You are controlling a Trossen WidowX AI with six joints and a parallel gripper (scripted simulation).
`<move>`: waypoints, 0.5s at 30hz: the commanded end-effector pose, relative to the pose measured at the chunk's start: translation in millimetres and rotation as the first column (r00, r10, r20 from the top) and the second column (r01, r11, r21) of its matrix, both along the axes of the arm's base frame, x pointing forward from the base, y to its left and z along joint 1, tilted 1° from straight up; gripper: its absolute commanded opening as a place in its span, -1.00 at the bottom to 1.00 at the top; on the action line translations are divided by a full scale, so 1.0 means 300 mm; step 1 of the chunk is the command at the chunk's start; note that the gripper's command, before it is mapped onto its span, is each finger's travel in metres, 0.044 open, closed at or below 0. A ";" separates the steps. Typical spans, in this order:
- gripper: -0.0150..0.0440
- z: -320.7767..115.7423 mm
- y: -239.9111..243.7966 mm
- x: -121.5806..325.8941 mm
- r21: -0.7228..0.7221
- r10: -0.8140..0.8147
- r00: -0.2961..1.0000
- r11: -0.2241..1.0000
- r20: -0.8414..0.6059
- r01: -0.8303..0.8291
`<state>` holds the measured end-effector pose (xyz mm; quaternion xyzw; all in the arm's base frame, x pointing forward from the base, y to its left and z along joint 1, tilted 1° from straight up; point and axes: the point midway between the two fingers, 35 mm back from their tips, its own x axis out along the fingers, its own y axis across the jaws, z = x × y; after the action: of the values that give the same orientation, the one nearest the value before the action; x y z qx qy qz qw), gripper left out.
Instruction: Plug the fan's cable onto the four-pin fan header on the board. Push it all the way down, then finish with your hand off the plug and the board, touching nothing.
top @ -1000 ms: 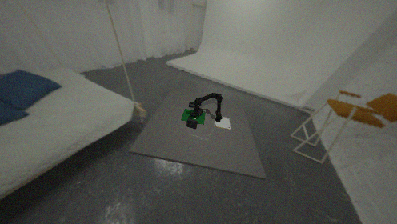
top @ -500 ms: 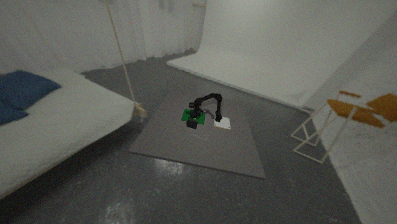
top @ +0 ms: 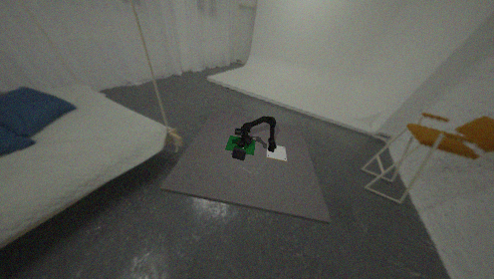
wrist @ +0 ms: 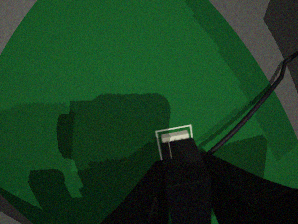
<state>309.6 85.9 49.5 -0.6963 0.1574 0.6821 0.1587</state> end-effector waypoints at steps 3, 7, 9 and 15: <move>-0.49 -0.017 -0.001 0.000 -0.002 0.000 1.000 1.000 0.000 0.000; -0.49 -0.025 -0.001 0.000 -0.002 0.000 1.000 1.000 0.000 0.000; -0.31 -0.014 0.000 0.000 0.000 0.000 1.000 1.000 0.000 0.000; 0.22 -0.014 0.000 0.000 0.000 0.000 1.000 1.000 0.000 0.000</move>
<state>309.6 85.9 44.7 -0.6961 0.1575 0.6822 0.1587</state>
